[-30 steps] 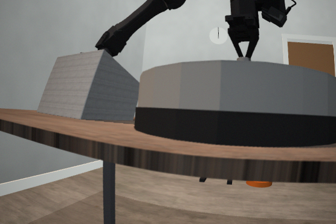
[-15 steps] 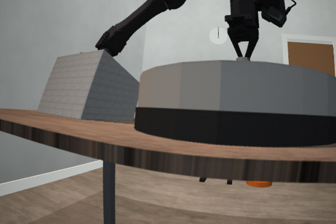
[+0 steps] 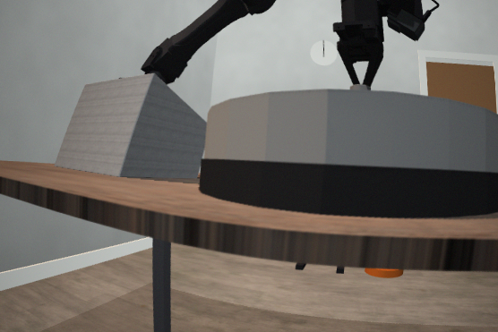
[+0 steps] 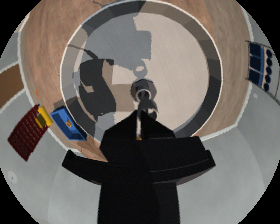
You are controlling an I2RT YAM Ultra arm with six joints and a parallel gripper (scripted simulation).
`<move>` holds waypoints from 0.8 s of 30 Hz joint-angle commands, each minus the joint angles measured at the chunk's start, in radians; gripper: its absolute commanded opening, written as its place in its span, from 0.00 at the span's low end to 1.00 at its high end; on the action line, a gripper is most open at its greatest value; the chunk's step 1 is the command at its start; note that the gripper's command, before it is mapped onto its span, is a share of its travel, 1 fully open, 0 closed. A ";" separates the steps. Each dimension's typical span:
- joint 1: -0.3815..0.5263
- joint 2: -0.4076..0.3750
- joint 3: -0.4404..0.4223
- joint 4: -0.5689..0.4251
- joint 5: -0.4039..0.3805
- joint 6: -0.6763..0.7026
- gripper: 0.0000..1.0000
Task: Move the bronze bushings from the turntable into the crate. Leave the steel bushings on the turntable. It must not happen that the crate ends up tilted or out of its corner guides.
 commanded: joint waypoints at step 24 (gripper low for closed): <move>-0.005 -0.038 -0.008 0.013 -0.002 0.015 0.00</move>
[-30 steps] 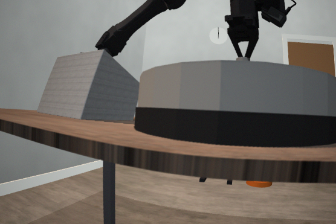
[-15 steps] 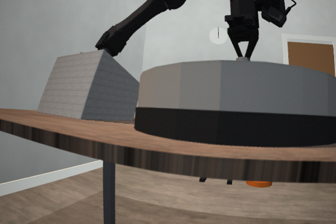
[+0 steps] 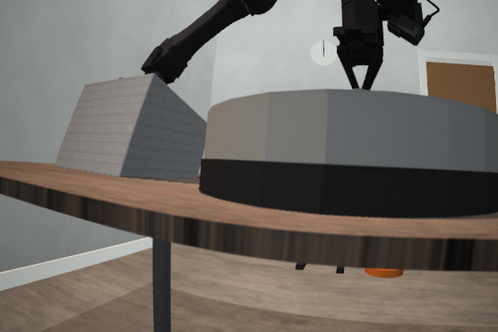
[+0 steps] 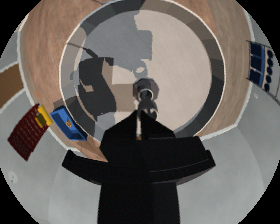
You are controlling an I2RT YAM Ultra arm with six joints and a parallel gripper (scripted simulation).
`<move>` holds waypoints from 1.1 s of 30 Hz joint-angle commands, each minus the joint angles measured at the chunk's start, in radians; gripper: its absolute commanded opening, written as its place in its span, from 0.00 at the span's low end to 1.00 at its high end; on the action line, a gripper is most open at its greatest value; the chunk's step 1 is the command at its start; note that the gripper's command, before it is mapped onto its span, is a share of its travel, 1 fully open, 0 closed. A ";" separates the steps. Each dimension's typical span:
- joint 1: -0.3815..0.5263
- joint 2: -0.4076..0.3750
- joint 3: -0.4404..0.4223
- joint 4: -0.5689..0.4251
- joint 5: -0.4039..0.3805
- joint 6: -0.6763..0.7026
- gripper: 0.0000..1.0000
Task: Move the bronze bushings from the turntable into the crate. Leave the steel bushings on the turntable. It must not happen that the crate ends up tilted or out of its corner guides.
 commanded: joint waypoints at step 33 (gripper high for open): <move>0.010 -0.030 -0.044 0.050 -0.004 0.016 0.00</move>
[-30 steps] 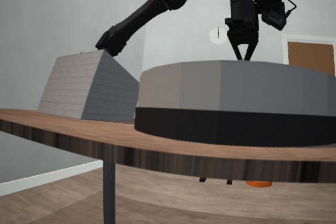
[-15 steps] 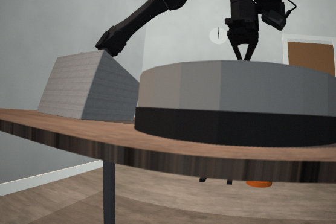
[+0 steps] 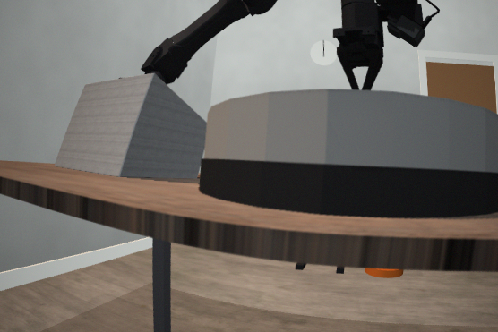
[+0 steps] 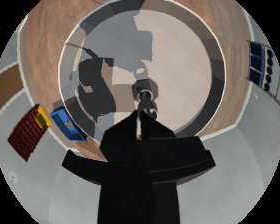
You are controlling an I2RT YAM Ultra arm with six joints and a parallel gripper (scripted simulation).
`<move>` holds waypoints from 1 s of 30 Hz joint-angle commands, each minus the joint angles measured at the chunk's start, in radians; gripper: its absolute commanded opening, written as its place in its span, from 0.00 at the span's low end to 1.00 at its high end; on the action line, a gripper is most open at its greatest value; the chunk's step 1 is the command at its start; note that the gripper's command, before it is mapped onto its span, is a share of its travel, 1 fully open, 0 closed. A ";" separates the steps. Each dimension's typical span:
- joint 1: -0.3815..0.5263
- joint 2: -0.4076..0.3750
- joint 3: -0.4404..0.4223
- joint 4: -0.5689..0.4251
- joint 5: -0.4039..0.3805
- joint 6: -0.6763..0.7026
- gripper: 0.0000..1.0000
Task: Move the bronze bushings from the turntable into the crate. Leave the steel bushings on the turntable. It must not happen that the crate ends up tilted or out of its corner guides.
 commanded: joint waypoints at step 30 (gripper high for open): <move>-0.003 -0.007 -0.020 0.058 -0.005 0.018 0.00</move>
